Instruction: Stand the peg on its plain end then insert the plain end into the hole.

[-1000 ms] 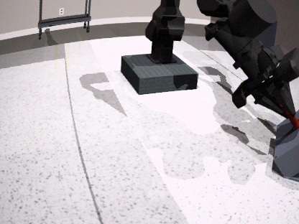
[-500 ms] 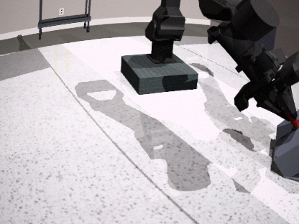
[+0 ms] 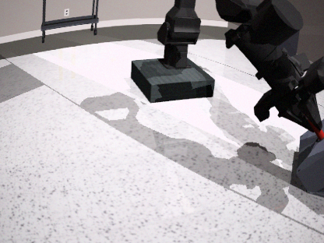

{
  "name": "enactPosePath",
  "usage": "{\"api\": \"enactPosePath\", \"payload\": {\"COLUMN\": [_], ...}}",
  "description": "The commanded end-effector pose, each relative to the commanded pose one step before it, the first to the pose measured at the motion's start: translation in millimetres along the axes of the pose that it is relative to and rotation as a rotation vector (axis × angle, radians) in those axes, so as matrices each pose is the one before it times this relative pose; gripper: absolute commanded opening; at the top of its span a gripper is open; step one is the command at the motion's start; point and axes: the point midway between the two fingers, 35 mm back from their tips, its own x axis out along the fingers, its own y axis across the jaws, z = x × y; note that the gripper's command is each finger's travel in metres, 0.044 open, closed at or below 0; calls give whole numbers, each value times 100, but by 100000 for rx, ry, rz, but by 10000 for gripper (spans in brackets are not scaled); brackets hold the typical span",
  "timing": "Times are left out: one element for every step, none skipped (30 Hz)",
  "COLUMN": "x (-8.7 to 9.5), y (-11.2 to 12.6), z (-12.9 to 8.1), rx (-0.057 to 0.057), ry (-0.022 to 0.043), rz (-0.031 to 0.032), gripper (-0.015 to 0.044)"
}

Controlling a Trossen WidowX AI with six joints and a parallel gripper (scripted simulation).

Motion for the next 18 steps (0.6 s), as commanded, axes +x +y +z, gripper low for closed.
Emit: {"api": "enactPosePath", "payload": {"x": [-10, 0, 0, 0, 0, 0, 0, 0, 0, 0, -25, -50, -73, -97, -121, -141, -151, -152], "y": [-10, 0, 0, 0, 0, 0, 0, 0, 0, 0, -3, -6, -9, -12, -15, -16, -16, -15], "z": [6, 0, 0, 0, 0, 0, 0, 0, 0, 0, -3, -7, -9, -13, -16, -18, -20, -20], "rx": [-15, 0, 0, 0, 0, 0, 0, 0, 0, 0, 3, 6, 8, 11, 14, 16, 17, 17], "ry": [2, 0, 0, 0, 0, 0, 0, 0, 0, 0, 5, 10, 15, 19, 24, 27, 29, 29], "rz": [-17, 0, 0, 0, 0, 0, 0, 0, 0, 0, 9, 18, 26, 35, 43, 49, 53, 53], "gripper": [79, 105, 131, 157, 184, 210, 236, 263, 289, 315, 341, 368, 394, 420, 440, 440, 440, 440]}}
